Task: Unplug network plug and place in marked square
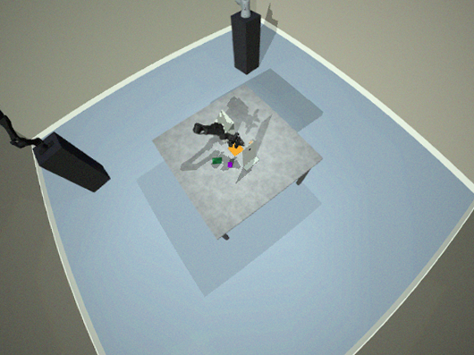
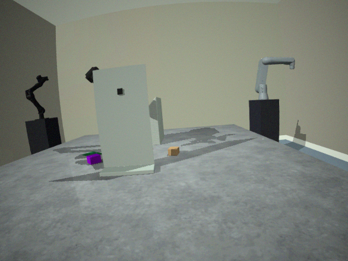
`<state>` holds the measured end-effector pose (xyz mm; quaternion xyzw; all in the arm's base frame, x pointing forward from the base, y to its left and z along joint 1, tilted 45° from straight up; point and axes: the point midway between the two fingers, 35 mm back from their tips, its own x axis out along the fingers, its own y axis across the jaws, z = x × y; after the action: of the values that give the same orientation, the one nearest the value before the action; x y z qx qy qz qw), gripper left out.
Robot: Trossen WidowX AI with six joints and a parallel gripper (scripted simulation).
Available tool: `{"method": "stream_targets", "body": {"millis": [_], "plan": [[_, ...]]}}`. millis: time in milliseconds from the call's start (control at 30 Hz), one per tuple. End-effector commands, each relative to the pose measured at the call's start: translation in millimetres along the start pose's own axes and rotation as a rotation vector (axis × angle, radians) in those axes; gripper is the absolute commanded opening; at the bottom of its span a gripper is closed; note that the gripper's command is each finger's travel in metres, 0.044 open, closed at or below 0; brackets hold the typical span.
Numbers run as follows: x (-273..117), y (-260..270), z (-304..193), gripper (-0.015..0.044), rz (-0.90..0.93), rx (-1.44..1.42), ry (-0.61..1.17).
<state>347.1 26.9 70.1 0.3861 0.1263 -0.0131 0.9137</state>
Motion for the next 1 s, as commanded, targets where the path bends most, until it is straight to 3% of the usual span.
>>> {"method": "stream_targets", "body": {"millis": [0,900,967], "plan": [[7.8,-0.7,0.9,0.0156,-0.002,0.006,0.004],[45.4,-1.2,11.4,0.0156,0.000,0.005,0.002],[45.4,-1.2,11.4,0.0104,0.000,0.005,0.002]]}}
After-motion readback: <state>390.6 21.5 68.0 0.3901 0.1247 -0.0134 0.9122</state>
